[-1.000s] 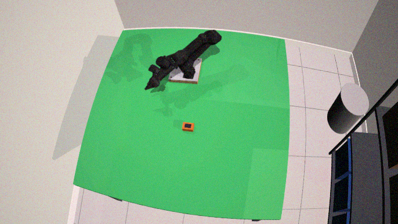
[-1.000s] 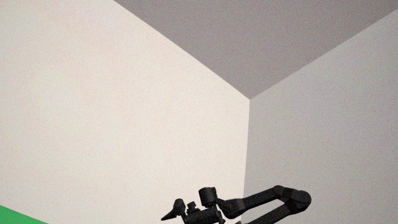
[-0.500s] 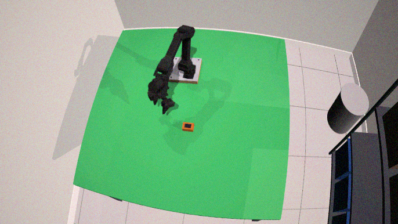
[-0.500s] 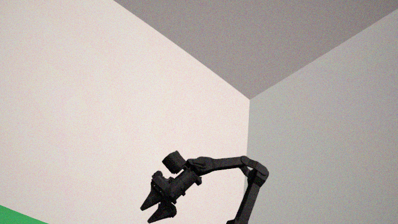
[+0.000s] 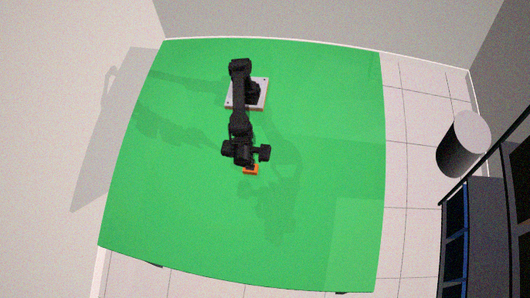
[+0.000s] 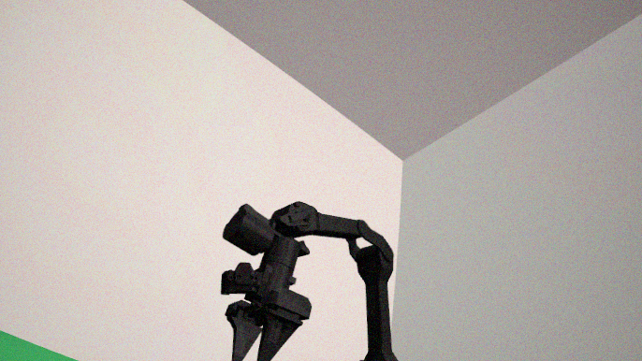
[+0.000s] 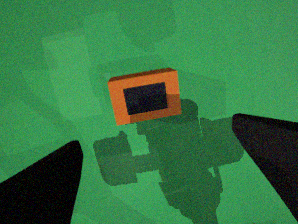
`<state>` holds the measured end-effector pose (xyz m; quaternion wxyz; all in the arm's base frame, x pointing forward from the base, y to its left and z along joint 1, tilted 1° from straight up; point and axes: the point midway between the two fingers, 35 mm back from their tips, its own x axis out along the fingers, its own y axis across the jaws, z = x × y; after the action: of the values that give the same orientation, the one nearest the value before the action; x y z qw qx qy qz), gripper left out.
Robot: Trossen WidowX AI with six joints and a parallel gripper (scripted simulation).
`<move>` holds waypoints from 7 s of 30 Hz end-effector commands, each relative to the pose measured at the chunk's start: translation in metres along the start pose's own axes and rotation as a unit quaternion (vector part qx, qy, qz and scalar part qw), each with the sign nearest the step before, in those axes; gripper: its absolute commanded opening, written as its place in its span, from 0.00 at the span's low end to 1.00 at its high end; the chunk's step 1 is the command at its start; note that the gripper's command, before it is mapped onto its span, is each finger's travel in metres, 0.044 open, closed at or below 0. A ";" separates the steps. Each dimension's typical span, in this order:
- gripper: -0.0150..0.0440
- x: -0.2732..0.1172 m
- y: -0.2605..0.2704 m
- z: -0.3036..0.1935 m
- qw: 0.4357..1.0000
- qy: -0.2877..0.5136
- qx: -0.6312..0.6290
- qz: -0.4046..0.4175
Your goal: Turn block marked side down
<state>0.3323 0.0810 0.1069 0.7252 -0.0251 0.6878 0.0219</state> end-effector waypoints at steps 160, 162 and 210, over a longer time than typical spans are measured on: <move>0.25 0.088 0.001 -0.008 0.846 -0.533 -0.009 0.005; 0.25 0.087 0.001 -0.008 0.843 -0.537 -0.009 0.005; 1.00 0.087 0.001 -0.008 0.843 -0.537 -0.009 0.005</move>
<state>0.3290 0.0819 0.0188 0.9805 -0.0103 0.1916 0.0435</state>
